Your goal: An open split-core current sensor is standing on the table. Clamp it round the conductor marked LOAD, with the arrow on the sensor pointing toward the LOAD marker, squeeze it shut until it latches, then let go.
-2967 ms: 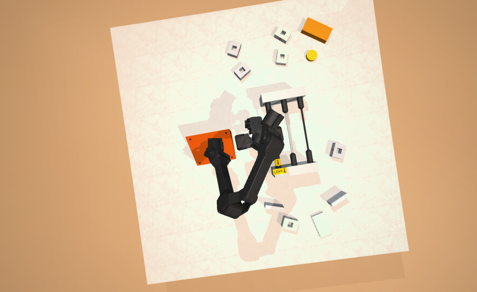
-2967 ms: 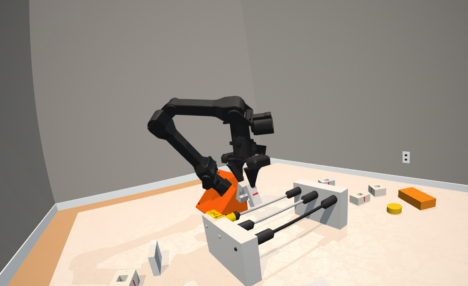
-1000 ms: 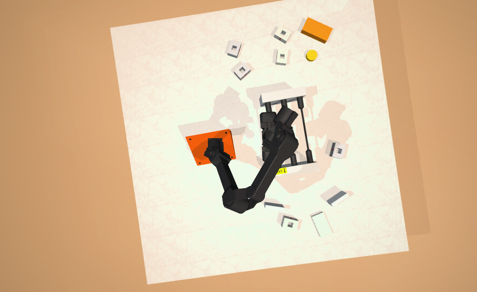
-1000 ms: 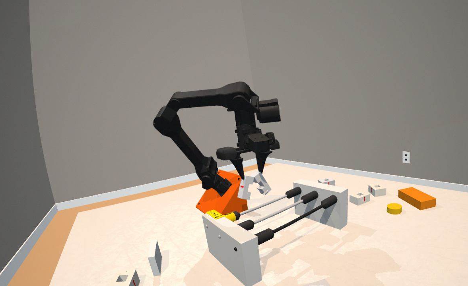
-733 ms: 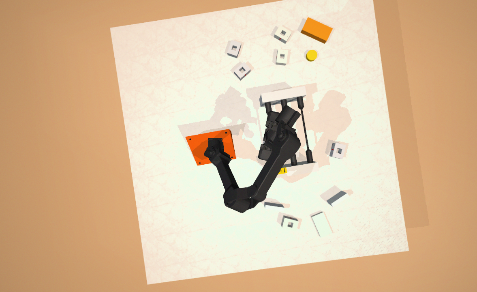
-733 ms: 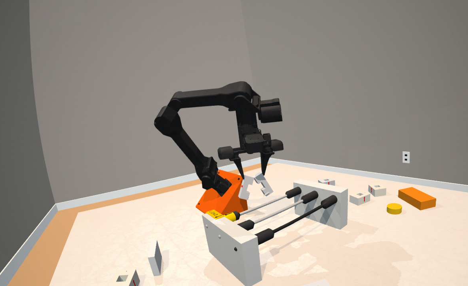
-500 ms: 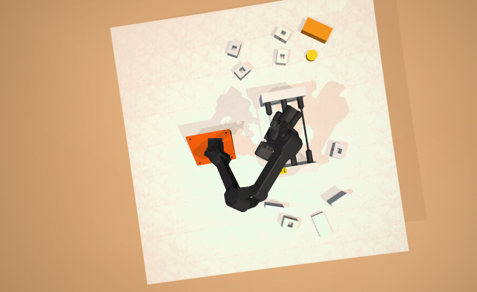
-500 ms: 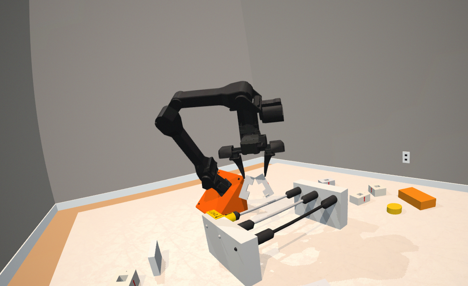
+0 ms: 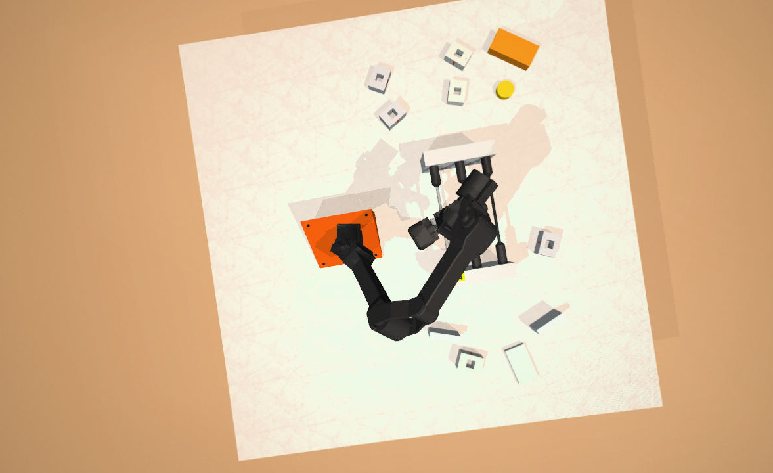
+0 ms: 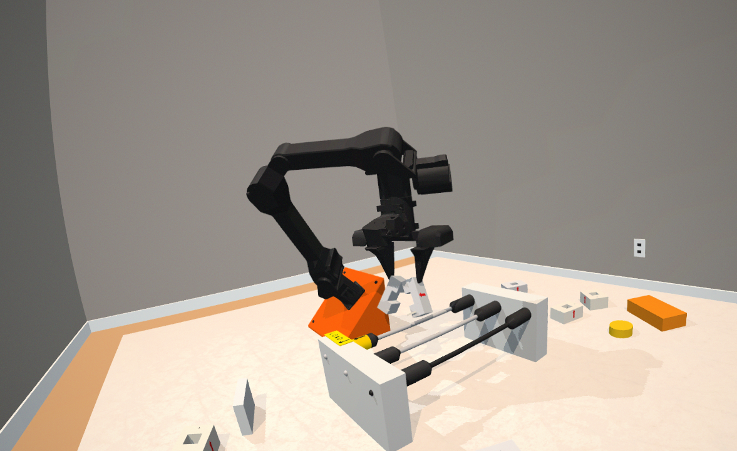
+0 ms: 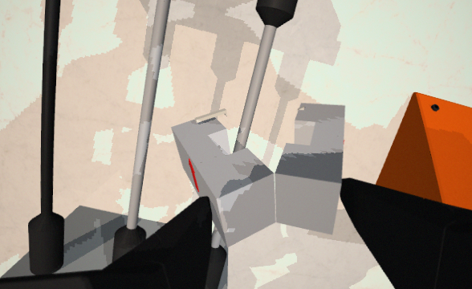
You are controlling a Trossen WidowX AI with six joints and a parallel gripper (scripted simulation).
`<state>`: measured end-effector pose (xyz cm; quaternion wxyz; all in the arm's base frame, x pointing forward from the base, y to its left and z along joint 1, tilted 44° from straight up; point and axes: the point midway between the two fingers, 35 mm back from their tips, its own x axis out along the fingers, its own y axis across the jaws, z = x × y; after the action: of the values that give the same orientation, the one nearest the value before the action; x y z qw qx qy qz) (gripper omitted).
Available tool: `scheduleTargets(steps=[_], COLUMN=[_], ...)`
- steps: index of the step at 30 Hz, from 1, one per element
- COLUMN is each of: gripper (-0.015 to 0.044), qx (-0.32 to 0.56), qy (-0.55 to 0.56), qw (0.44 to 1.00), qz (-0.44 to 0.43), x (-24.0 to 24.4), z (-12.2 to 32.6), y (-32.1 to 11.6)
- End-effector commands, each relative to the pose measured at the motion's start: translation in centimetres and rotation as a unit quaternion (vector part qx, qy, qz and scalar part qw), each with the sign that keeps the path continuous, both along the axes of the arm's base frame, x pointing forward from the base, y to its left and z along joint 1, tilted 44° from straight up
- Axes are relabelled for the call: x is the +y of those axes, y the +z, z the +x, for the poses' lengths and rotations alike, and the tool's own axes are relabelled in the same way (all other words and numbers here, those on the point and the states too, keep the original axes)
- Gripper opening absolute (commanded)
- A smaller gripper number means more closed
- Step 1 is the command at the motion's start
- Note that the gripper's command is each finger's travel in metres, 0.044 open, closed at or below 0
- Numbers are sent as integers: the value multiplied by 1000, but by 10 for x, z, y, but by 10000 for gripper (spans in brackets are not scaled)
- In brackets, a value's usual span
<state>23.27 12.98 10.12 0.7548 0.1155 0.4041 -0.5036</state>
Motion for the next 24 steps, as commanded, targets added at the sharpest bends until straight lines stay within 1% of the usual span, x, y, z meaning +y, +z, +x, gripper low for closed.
scheduleTargets(steps=[1, 7, 24], gripper=[0, 0, 0], qx=[-59, -123, -125], qy=[-60, -130, -132], qw=[996, 983, 983], qz=[15, 31, 32], x=[2, 2, -9], z=[7, 11, 16], y=[0, 0, -14])
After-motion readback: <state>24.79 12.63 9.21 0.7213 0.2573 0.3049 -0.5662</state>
